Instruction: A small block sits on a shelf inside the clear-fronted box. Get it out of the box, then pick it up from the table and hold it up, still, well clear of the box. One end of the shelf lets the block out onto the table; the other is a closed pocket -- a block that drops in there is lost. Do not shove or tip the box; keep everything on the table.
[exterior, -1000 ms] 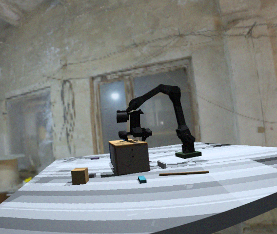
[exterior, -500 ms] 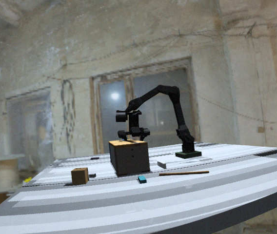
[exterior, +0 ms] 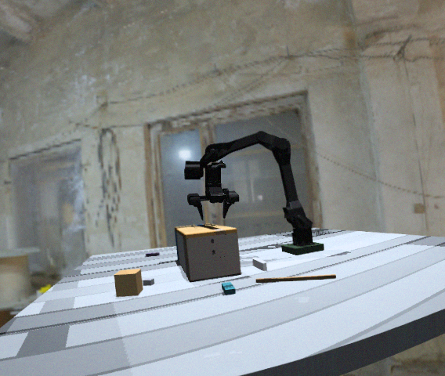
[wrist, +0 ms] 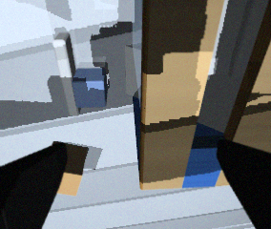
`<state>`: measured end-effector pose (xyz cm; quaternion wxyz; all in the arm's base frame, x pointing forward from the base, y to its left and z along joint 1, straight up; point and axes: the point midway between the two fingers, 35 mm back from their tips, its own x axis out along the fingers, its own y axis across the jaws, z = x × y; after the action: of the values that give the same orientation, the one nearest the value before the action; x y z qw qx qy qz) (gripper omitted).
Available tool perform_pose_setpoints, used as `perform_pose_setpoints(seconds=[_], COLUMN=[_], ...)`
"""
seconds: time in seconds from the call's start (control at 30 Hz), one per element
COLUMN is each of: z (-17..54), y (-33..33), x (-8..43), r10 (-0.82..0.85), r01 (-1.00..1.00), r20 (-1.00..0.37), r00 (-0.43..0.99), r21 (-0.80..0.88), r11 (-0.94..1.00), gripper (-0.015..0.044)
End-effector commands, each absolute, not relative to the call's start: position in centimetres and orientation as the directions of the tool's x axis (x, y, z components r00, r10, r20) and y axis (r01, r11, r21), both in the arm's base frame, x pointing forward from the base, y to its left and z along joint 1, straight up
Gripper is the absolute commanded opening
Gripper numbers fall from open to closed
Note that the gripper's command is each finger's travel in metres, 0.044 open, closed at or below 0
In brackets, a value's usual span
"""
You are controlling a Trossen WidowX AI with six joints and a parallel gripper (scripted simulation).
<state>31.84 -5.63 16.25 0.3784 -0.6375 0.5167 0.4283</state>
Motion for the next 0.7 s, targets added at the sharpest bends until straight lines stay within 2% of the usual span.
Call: perform_pose_setpoints(seconds=[0.0,0.1,0.17,0.23,0.37,0.5,0.67], z=[16.1,16.1,16.7,17.2,17.1,17.0,16.8], y=[-5.6,-5.6,-6.5,-7.4,-7.8,-8.2,-8.7], x=[31.9,31.9,31.8,31.7,31.4,31.0,30.6], r10=[-0.335,-0.335,-0.348,-0.347,-0.308,-0.265,-0.207], r01=[-0.983,-0.983,-0.990,-0.986,-0.889,-0.657,-0.184], r20=[-0.937,-0.937,-0.930,-0.929,-0.941,-0.952,-0.962], r00=[0.098,0.098,0.115,0.131,0.140,0.154,0.178], r21=[-0.038,-0.038,-0.079,-0.157,-0.257,-0.299,-0.239], r11=[-0.180,-0.180,-0.115,0.049,0.380,0.692,0.953], gripper=[0.0400,0.0400,0.0348,0.0295,0.0285,0.0285,0.0285])
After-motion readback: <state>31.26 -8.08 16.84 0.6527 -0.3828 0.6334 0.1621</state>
